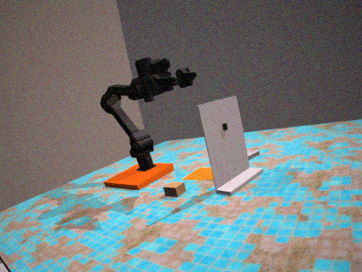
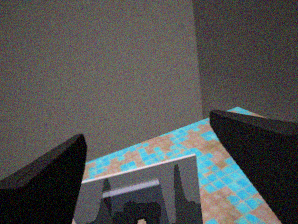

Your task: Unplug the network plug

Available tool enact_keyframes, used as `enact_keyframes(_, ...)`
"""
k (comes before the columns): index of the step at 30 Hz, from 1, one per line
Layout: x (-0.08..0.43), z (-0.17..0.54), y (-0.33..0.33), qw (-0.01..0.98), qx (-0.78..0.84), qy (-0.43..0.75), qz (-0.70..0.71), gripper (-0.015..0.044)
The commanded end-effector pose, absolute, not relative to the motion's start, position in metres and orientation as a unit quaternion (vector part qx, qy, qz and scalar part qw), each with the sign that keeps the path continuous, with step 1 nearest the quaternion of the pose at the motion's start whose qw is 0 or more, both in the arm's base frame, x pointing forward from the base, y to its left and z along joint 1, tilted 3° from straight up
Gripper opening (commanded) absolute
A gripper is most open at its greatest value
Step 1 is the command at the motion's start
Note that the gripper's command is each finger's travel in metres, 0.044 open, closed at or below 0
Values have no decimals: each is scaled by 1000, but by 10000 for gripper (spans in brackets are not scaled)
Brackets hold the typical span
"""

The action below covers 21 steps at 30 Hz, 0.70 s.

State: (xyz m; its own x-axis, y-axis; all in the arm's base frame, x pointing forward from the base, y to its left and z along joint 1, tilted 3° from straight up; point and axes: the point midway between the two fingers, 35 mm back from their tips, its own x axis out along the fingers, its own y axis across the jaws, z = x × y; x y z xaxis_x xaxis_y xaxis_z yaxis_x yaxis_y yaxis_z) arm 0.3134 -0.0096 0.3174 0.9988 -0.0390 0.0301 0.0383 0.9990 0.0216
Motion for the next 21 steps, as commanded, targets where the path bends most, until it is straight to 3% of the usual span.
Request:
enact_keyframes(1,314,317,-9,1000,8,-15,-20,374)
enact_keyframes(9,322,286,1,992,-116,-8,-45,164)
enact_keyframes(21,319,235,20,945,-315,17,-82,156)
